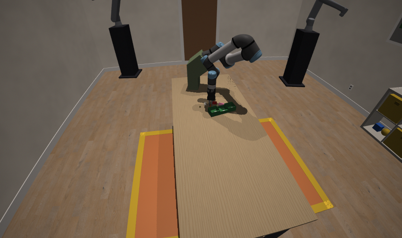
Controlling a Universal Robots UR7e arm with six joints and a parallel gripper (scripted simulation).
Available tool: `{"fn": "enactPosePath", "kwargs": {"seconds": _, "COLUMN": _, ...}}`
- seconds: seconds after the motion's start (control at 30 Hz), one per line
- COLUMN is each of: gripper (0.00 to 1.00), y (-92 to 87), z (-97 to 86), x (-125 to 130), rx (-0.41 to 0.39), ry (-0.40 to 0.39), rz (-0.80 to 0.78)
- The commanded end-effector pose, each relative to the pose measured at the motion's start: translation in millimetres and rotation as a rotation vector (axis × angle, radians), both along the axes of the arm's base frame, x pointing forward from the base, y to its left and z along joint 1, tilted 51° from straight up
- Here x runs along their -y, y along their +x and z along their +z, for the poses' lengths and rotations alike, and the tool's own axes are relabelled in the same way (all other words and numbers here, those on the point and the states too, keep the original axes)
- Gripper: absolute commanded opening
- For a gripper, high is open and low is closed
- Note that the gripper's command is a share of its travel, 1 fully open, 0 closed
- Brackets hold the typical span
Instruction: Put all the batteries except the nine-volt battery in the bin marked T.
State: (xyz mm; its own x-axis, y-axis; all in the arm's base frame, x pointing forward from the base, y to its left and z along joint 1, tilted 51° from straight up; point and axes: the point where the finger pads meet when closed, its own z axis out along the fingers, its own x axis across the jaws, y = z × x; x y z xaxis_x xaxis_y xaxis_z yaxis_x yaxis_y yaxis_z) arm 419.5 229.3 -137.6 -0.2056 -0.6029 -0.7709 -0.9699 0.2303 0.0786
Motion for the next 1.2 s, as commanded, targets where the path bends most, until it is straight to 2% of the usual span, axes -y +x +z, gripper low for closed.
{"fn": "enactPosePath", "kwargs": {"seconds": 0.0, "gripper": 0.31, "y": 0.3, "z": 0.2, "x": 0, "rx": 0.001, "ry": 0.0, "rz": -0.001}}
{"fn": "enactPosePath", "kwargs": {"seconds": 0.83, "gripper": 0.31, "y": 0.3, "z": 0.2, "x": 0, "rx": 0.001, "ry": 0.0, "rz": -0.001}}
{"fn": "enactPosePath", "kwargs": {"seconds": 1.17, "gripper": 0.31, "y": -3.1, "z": 17.0, "x": 21, "rx": 0.001, "ry": 0.0, "rz": -0.001}}
